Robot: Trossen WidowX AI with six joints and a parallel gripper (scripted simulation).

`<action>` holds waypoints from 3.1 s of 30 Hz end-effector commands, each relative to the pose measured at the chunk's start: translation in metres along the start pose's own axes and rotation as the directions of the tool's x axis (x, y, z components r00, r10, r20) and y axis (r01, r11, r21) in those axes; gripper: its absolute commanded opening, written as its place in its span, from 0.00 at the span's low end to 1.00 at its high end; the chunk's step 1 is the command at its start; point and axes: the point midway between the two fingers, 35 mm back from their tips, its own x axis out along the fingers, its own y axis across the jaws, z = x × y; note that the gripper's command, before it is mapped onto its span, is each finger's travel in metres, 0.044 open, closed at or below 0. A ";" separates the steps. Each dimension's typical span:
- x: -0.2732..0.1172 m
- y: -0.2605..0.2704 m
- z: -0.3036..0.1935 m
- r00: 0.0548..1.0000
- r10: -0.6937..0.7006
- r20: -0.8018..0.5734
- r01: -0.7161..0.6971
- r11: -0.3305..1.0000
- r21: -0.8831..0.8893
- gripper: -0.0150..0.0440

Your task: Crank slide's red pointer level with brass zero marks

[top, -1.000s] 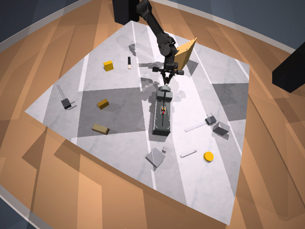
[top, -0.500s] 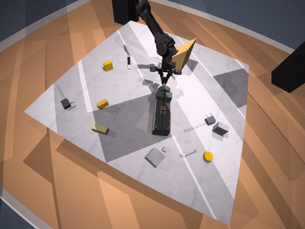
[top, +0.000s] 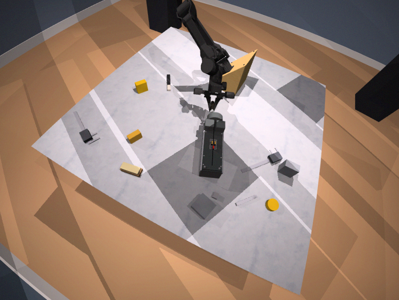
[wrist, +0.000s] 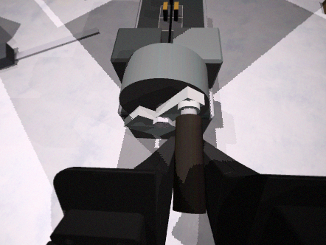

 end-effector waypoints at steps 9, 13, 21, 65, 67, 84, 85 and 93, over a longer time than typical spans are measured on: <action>0.011 -0.013 -0.012 1.000 -0.014 -0.007 0.014 1.000 0.013 0.25; 0.016 -0.014 -0.017 1.000 -0.015 -0.007 0.015 1.000 0.013 0.25; 0.025 -0.012 -0.026 1.000 -0.015 -0.008 0.015 1.000 0.012 0.25; 0.038 0.035 -0.039 1.000 -0.014 -0.008 0.014 1.000 0.013 0.25; 0.037 0.036 -0.039 1.000 -0.014 -0.007 0.014 1.000 0.013 0.25; 0.028 0.048 -0.029 1.000 -0.013 -0.007 0.013 1.000 0.014 0.25; 0.027 0.048 -0.028 1.000 -0.013 -0.007 0.013 1.000 0.014 0.25; 0.019 0.051 -0.020 1.000 -0.012 -0.006 0.012 1.000 0.015 0.25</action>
